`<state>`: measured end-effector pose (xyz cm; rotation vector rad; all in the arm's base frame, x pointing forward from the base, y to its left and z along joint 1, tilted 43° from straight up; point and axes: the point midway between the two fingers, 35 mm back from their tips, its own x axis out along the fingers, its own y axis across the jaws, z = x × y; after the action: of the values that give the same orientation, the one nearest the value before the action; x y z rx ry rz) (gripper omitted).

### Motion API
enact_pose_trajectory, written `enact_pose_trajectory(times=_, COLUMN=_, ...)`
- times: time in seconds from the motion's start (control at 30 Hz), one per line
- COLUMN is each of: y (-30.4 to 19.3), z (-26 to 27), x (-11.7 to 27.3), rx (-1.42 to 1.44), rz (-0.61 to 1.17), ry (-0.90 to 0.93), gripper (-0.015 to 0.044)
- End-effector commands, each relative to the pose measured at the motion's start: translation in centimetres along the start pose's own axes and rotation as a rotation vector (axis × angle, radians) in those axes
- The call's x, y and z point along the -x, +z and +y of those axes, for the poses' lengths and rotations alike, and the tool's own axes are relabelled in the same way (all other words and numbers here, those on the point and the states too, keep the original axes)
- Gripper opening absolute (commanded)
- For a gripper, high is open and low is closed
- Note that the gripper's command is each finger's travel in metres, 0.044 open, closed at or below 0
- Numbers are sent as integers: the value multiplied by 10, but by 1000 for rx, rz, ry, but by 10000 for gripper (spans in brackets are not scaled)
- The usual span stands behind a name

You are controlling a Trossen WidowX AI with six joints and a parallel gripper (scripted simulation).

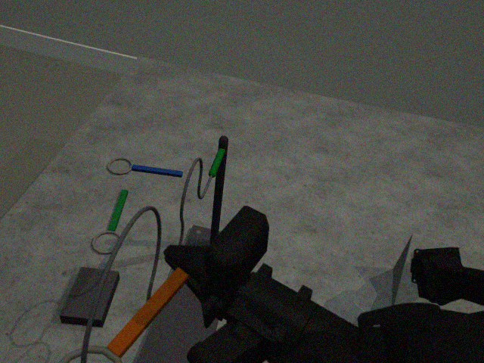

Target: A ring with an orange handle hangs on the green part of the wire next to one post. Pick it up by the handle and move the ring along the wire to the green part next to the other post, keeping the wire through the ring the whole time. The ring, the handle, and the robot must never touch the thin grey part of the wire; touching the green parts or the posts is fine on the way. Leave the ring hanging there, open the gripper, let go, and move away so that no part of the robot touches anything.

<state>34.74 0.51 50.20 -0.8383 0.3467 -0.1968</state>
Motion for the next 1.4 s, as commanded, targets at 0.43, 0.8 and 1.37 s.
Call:
enact_pose_trajectory(times=0.43, y=1, z=6, x=0, rx=-200, rz=-19, ry=82, gripper=-150)
enact_pose_trajectory(times=0.8, y=3, z=12, x=0, rx=-328, rz=-31, ry=139, gripper=-150)
enact_pose_trajectory(times=1.37, y=6, z=20, x=1, rx=-526, rz=-53, ry=227, gripper=-150)
